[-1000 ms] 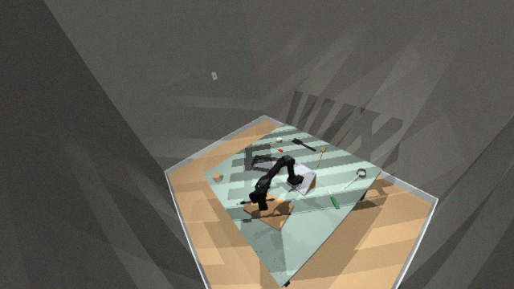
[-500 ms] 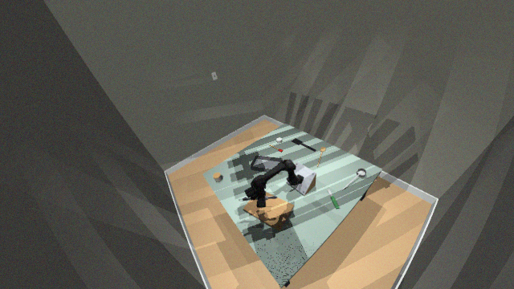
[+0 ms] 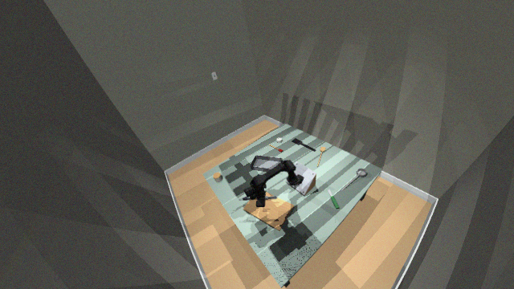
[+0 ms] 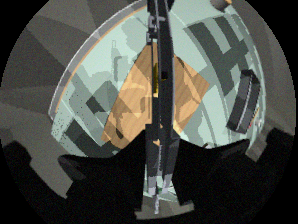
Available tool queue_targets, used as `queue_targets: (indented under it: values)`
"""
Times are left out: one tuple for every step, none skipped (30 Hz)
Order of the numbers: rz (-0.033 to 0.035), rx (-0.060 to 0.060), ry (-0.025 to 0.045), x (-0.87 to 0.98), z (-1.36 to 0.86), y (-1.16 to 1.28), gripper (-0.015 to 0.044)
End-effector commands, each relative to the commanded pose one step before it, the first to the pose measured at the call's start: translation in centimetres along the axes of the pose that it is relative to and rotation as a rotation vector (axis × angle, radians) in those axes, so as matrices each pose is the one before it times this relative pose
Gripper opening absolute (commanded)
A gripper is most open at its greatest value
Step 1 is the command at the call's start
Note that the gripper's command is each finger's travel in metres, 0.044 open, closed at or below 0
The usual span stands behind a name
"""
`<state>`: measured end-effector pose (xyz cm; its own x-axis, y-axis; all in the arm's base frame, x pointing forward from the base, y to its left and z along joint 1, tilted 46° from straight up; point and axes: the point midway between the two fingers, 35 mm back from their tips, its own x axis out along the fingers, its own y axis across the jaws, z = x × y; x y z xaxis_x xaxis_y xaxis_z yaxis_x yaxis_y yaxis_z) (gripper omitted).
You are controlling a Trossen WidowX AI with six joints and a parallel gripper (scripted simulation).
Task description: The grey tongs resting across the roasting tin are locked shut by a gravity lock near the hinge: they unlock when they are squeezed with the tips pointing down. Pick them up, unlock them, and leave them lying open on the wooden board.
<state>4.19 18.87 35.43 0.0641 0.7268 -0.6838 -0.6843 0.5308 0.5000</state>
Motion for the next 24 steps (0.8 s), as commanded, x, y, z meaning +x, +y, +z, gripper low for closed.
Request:
queue_targets:
  values:
    - [0.00067, 0.0064, 0.00067, 0.559, 0.102, 0.014, -0.0150]
    - [0.00001, 0.0000, 0.00004, 0.161, 0.032, 0.003, -0.0150]
    - [0.00001, 0.0000, 0.00004, 0.161, 0.030, 0.003, -0.0150]
    - [0.00001, 0.0000, 0.00004, 0.161, 0.029, 0.003, -0.0150]
    - [0.00001, 0.0000, 0.00004, 0.162, 0.028, 0.003, -0.0150]
    - [0.00001, 0.0000, 0.00004, 0.162, 0.027, 0.003, -0.0150]
    - [0.00001, 0.0000, 0.00004, 0.162, 0.026, 0.002, -0.0150]
    - [0.00001, 0.0000, 0.00003, 0.162, 0.025, 0.002, -0.0150]
    - [0.00001, 0.0000, 0.00003, 0.162, 0.024, 0.002, -0.0150]
    - [0.00001, 0.0000, 0.00003, 0.162, 0.023, 0.002, -0.0150]
    - [0.00002, 0.0000, 0.00003, 0.162, 0.022, 0.002, -0.0150]
    - [0.00002, 0.0000, 0.00003, 0.162, 0.020, 0.002, -0.0150]
    - [0.00002, 0.0000, 0.00003, 0.162, 0.019, 0.002, -0.0150]
    - [0.00002, 0.0000, 0.00003, 0.162, 0.018, 0.002, -0.0150]
    - [0.00002, 0.0000, 0.00003, 0.166, 0.017, 0.002, -0.0150]
    - [0.00002, 0.0000, 0.00003, 0.166, 0.016, 0.002, -0.0150]
    - [0.00002, 0.0000, 0.00003, 0.166, 0.015, 0.002, -0.0150]
    - [0.00002, 0.0000, 0.00003, 0.166, 0.014, 0.002, -0.0150]
    - [0.00002, 0.0000, 0.00002, 0.166, 0.013, 0.002, -0.0150]
    - [0.00003, 0.0000, 0.00002, 0.166, 0.012, 0.001, -0.0150]
    - [0.00003, 0.0000, 0.00002, 0.166, 0.011, 0.001, -0.0150]
    - [0.00003, 0.0000, 0.00002, 0.166, 0.009, 0.001, -0.0150]
    - [0.00003, 0.0000, 0.00002, 0.166, 0.008, 0.001, -0.0150]
    - [0.00003, 0.0000, 0.00002, 0.166, 0.007, 0.001, -0.0150]
